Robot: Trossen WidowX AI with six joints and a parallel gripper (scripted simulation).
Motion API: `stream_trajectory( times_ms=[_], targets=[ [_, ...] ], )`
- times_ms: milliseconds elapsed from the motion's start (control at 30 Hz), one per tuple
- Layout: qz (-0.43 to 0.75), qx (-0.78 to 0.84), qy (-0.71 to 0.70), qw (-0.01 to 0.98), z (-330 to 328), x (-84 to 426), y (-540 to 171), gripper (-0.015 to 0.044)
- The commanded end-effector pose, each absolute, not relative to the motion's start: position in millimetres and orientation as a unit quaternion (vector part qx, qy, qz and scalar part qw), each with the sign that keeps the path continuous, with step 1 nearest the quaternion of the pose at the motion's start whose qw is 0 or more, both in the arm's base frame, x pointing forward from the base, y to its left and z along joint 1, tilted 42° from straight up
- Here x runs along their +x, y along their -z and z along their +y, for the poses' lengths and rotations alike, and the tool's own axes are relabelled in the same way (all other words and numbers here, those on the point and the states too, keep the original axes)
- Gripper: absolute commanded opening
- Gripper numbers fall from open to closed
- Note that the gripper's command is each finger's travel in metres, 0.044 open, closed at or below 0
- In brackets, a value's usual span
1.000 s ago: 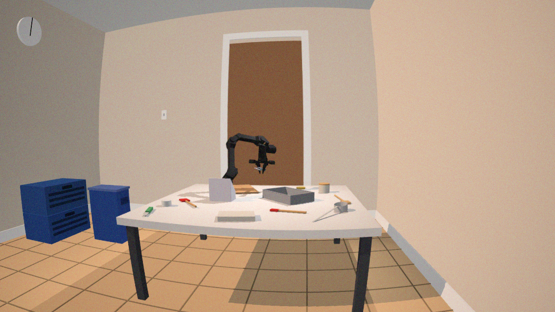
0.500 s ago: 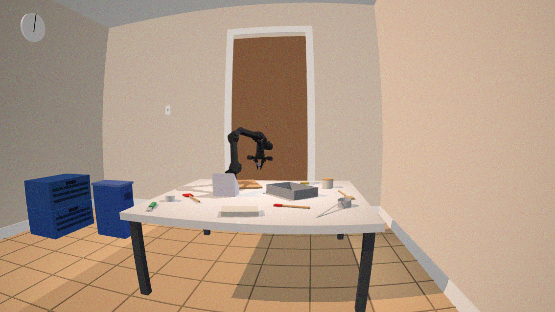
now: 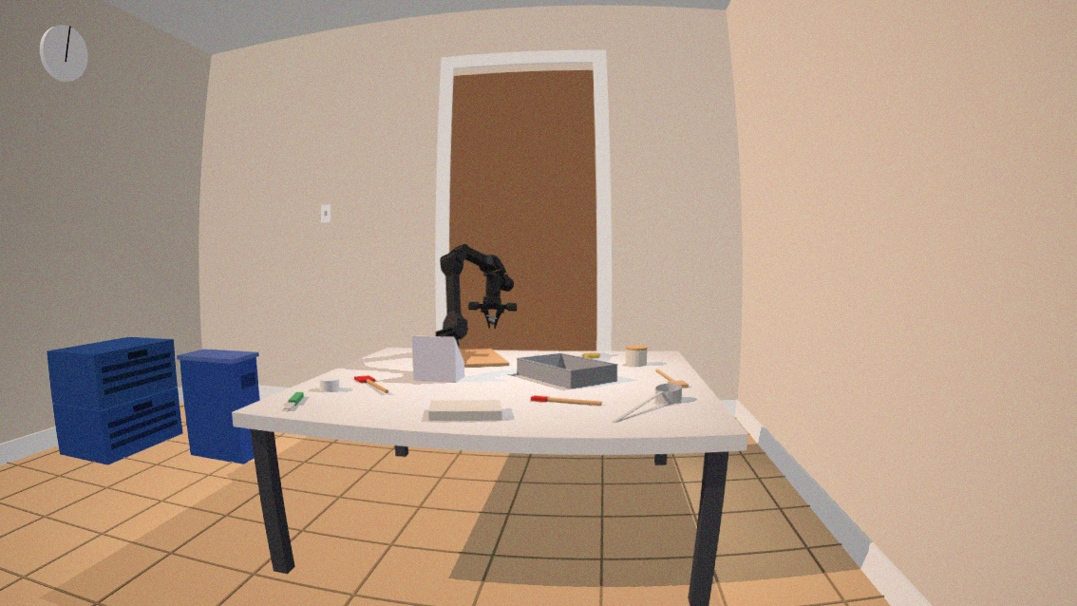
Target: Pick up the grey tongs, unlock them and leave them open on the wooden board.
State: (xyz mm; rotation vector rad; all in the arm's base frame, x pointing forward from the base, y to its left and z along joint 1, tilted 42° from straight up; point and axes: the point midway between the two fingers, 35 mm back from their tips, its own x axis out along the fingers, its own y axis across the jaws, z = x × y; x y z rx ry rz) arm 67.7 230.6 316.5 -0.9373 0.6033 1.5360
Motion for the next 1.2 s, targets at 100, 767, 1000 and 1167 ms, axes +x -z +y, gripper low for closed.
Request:
stream_trajectory(
  times_ms=[100,767,1000,1167],
  targets=[
    [0.236,-0.410,-0.661,0.583,227.9,49.4,-321.8,-0.0150],
    [0.170,-0.416,-0.682,0.577,216.5,-1.5,-334.8,-0.0150],
    [0.148,-0.409,-0.693,0.575,210.0,-16.6,-340.0,-0.0150],
    [0.140,-0.406,-0.697,0.575,207.4,-21.6,-341.9,-0.0150]
  ],
)
